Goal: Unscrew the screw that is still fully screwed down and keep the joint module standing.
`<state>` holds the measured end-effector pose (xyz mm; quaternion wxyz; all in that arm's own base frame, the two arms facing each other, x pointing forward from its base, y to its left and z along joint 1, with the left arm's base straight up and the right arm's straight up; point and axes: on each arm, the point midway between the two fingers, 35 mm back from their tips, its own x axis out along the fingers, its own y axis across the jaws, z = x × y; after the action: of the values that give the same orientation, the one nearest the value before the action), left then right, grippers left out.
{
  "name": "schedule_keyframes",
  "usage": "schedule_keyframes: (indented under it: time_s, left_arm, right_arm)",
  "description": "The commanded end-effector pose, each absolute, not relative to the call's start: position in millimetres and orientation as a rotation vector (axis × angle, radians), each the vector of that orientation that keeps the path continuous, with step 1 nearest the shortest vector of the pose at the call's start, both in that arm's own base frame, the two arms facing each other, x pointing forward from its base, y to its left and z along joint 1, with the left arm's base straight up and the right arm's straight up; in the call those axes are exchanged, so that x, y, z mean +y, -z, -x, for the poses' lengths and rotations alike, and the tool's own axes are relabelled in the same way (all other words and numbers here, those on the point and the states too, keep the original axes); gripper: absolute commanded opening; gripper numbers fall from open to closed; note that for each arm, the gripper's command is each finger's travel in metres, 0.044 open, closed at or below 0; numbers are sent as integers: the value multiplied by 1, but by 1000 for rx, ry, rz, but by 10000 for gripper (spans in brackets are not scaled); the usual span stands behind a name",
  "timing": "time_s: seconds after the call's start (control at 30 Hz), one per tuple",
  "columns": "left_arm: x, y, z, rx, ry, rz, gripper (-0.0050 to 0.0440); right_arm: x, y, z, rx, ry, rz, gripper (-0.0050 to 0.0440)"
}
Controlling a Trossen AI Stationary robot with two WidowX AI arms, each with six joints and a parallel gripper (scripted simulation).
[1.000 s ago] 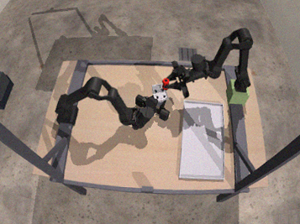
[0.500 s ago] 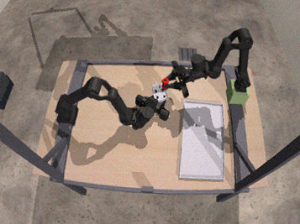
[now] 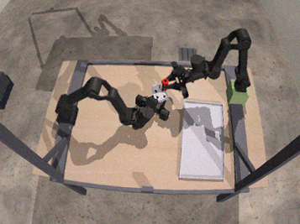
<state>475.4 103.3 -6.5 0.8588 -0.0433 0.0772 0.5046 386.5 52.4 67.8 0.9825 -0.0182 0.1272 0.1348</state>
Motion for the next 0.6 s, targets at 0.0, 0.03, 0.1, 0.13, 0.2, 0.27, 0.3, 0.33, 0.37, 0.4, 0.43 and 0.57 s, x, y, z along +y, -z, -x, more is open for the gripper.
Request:
schedule_keyframes:
  time_s: [0.0, 0.03, 0.1, 0.13, 0.2, 0.27, 0.3, 0.33, 0.37, 0.4, 0.43, 0.57]
  left_arm:
    - [105, -4, -480, 137, -1061, 107, 245]
    - [105, -4, -480, 137, -1061, 107, 245]
    - [105, -4, -480, 137, -1061, 107, 245]
    - [105, -4, -480, 137, -1061, 107, 245]
    - [105, -4, -480, 137, -1061, 107, 245]
    - [105, -4, -480, 137, -1061, 107, 245]
    - [105, -4, -480, 137, -1061, 107, 245]
    - [105, -4, -480, 137, -1061, 107, 245]
    - [105, -4, -480, 137, -1061, 107, 245]
    - [105, -4, -480, 137, -1061, 107, 245]
    - [105, -4, -480, 137, -1061, 107, 245]
    - [105, -4, -480, 137, -1061, 107, 245]
  right_arm:
    - [54, -72, -389, 231, -274, 35, 135]
    - [54, -70, -389, 232, -274, 35, 135]
    - [54, -68, -389, 233, -274, 35, 135]
    - [54, -67, -389, 233, -274, 35, 135]
    - [54, -72, -391, 218, -274, 37, 135]
    - [54, -72, -391, 218, -274, 37, 135]
    - [54, -72, -391, 218, -274, 37, 135]
    - [54, -67, -389, 231, -274, 35, 135]
    - [54, -65, -389, 233, -274, 35, 135]
    - [55, -64, -389, 235, -275, 35, 135]
    - [55, -63, -388, 236, -275, 35, 135]
    - [55, -60, -389, 233, -275, 35, 135]
